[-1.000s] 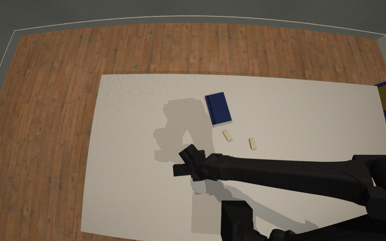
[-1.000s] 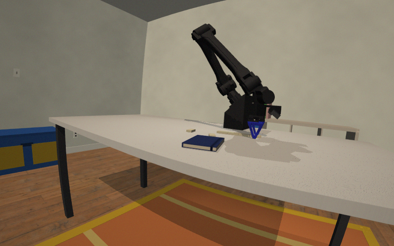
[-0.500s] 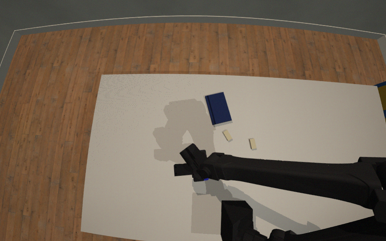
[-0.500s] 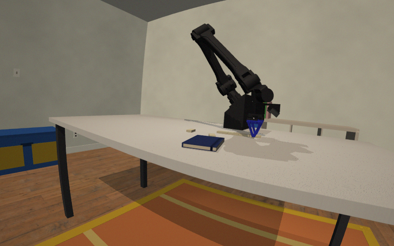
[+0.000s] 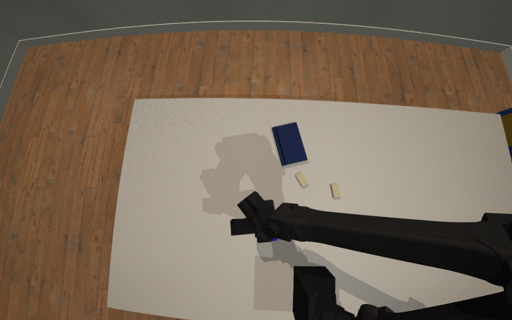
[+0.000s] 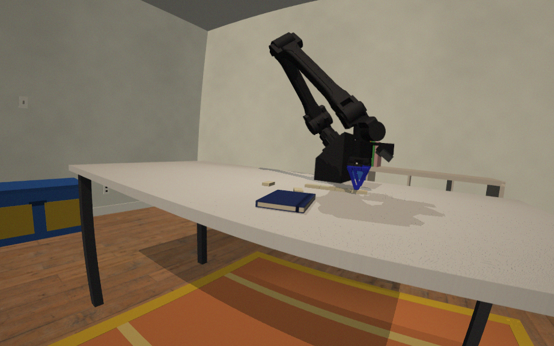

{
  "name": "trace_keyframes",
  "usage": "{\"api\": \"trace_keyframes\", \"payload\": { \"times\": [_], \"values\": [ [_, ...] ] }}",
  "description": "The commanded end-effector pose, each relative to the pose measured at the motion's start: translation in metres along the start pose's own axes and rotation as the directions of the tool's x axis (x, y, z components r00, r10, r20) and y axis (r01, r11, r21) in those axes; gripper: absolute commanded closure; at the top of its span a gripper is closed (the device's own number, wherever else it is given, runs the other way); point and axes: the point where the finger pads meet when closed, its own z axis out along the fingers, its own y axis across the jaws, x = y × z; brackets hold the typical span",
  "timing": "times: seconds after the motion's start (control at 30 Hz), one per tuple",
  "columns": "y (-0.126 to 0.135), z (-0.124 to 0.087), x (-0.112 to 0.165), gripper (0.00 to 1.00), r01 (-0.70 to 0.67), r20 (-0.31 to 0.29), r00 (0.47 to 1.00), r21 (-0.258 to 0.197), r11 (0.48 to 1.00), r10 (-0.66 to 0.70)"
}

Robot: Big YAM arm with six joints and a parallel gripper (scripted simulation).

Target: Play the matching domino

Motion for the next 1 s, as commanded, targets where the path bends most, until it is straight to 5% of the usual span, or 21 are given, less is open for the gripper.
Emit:
{"api": "trace_keyframes", "payload": {
  "times": [0.0,0.97],
  "values": [
    [-0.002,-0.013,-0.002,0.06,-0.006,0.004,1.000,0.020,1.000,0.006],
    [-0.006,-0.021,-0.007,0.06,-0.003,0.004,1.000,0.037,0.999,0.003]
  ]
}}
